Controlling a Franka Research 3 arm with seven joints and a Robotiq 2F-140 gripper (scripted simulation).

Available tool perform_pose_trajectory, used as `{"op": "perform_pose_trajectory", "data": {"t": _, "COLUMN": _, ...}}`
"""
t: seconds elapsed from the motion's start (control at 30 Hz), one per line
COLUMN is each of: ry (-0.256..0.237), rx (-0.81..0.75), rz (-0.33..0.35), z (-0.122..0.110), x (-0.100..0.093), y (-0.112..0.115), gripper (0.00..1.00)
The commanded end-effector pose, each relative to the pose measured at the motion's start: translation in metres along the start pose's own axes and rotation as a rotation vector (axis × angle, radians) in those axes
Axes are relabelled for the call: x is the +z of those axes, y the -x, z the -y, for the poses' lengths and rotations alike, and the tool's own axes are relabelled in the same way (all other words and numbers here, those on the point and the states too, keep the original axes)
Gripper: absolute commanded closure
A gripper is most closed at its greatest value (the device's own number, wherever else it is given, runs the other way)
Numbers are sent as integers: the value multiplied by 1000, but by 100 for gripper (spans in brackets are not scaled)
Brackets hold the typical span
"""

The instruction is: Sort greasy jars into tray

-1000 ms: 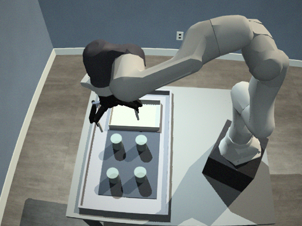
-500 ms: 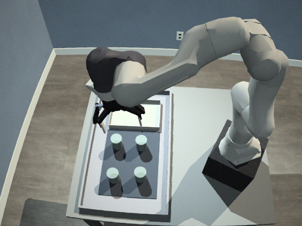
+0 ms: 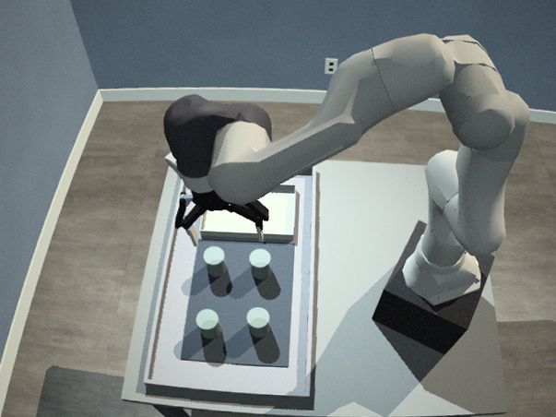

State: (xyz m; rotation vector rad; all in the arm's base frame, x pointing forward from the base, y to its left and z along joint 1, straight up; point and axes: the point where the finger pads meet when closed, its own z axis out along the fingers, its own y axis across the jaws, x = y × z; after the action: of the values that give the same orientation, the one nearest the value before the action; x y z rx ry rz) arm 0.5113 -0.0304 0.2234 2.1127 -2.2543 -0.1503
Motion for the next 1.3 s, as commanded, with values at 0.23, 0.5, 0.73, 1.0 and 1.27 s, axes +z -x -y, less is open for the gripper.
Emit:
{"op": "perform_pose_trajectory", "data": {"t": 0.23, "ry": -4, "rx": 207, "rz": 7, "z": 1, "x": 28, "y": -8, "gripper": 0}}
{"op": "perform_pose_trajectory", "data": {"t": 0.5, "ry": -4, "rx": 207, "rz": 7, "z": 1, "x": 28, "y": -8, "gripper": 0}}
{"op": "perform_pose_trajectory", "data": {"t": 0.73, "ry": -3, "rx": 304, "rz": 12, "z": 1, "x": 45, "y": -11, "gripper": 0}}
{"op": "perform_pose_trajectory", "data": {"t": 1.0, "ry": -1, "rx": 389, "rz": 16, "z": 0, "x": 60, "y": -15, "gripper": 0}}
{"op": "perform_pose_trajectory", "data": {"t": 1.27, "ry": -3, "rx": 486, "rz": 21, "z": 1, "x": 75, "y": -18, "gripper": 0}}
